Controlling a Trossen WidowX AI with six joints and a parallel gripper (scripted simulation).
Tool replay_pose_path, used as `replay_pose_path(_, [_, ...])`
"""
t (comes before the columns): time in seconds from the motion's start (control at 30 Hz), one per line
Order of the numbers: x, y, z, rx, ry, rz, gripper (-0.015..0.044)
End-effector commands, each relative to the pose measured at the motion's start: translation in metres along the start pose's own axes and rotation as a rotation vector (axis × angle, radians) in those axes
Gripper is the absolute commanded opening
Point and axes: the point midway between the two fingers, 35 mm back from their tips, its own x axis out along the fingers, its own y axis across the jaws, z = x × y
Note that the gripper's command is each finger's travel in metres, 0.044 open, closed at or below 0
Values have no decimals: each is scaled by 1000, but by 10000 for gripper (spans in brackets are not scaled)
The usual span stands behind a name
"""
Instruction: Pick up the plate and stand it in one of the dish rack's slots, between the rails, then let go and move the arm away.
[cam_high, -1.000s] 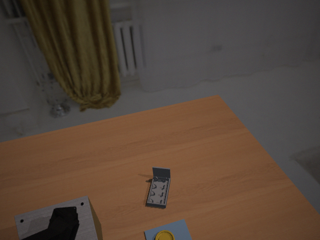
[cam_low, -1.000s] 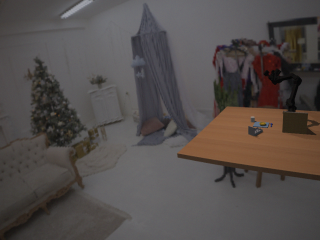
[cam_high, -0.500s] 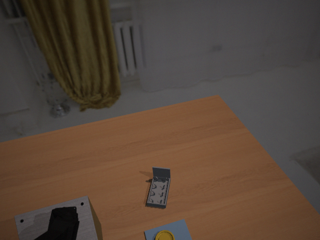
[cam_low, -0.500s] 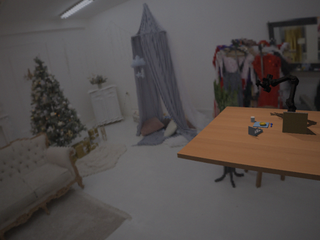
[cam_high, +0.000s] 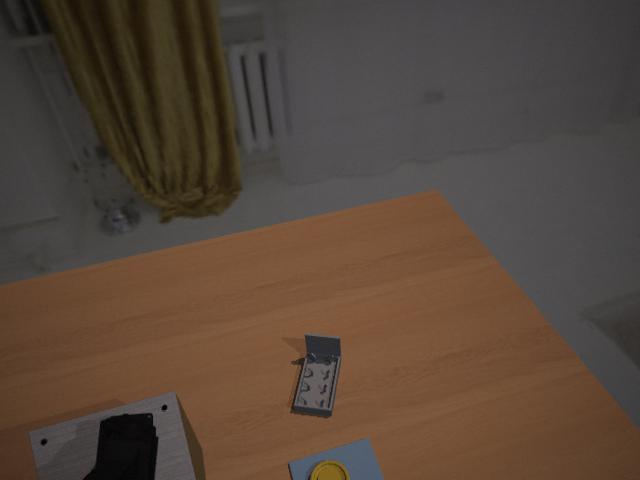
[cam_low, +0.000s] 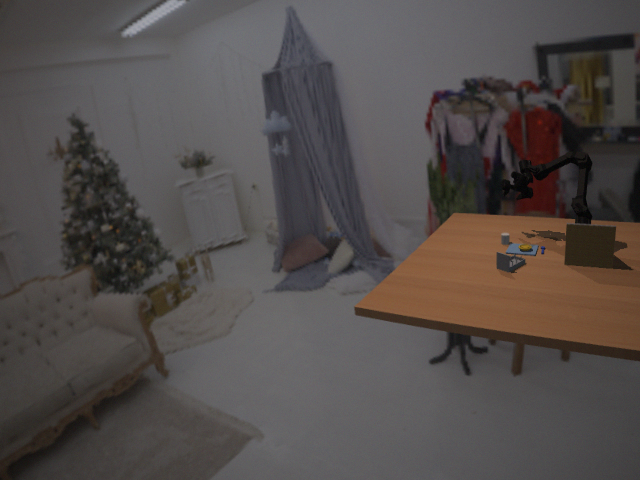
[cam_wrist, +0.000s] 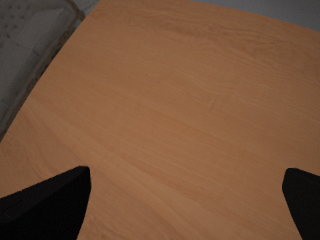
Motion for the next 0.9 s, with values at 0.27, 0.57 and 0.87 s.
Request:
replay_pose_path(0.27, [-3, 26, -104, -279, 276, 11, 400])
replay_pose_path(0.57, [-21, 32, -177, -514, 467, 25, 400])
replay_pose_path(0.87, [-48, 26, -239, -766, 640, 39, 400])
